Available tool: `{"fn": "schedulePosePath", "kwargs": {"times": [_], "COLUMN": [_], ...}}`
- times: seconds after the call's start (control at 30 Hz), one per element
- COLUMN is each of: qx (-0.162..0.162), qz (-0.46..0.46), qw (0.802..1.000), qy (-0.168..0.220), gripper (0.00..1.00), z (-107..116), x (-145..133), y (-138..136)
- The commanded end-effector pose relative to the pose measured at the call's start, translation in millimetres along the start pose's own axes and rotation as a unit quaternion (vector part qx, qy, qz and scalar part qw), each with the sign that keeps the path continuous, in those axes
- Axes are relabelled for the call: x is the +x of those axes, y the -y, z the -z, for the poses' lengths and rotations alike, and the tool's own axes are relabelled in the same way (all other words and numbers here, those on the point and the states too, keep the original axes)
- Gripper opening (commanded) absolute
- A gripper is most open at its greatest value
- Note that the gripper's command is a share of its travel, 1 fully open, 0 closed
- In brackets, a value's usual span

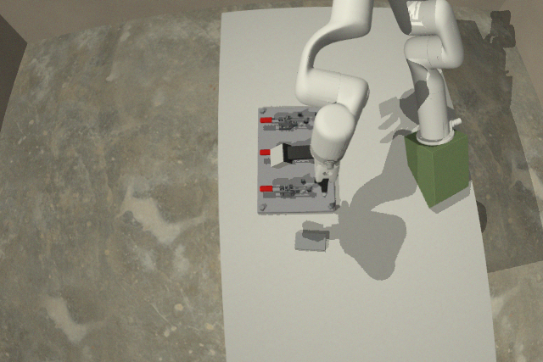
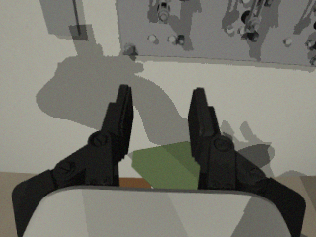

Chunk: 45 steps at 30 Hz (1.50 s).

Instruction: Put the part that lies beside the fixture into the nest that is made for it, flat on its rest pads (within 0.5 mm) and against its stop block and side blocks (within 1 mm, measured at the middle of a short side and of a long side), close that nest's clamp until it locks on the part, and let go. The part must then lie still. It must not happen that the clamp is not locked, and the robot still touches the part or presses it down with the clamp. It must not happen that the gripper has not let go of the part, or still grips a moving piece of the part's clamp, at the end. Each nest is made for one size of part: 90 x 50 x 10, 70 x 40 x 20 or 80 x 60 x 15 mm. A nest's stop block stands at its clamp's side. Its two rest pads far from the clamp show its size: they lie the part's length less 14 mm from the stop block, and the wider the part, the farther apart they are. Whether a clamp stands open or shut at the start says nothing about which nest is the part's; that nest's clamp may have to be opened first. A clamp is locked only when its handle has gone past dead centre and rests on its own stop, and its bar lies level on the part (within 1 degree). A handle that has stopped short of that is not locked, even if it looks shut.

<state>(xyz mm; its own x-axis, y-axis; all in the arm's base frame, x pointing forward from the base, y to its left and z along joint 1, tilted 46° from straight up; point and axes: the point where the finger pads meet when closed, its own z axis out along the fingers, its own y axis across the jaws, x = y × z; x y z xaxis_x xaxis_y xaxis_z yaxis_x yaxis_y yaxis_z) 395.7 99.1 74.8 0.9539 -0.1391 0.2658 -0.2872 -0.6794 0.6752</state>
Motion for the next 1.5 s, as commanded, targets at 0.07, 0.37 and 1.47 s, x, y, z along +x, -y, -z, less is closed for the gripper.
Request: {"fn": "schedulePosePath", "kwargs": {"times": [0.07, 0.37, 1.47], "qx": [0.001, 0.001, 0.001], "qz": [-0.001, 0.000, 0.000], "qw": [1.000, 1.000, 1.000], "qy": [-0.001, -0.001, -0.001], "gripper": [0.47, 0.47, 0.47], "z": [1, 1, 2], "x": [1, 1, 56], "y": [1, 1, 0]}}
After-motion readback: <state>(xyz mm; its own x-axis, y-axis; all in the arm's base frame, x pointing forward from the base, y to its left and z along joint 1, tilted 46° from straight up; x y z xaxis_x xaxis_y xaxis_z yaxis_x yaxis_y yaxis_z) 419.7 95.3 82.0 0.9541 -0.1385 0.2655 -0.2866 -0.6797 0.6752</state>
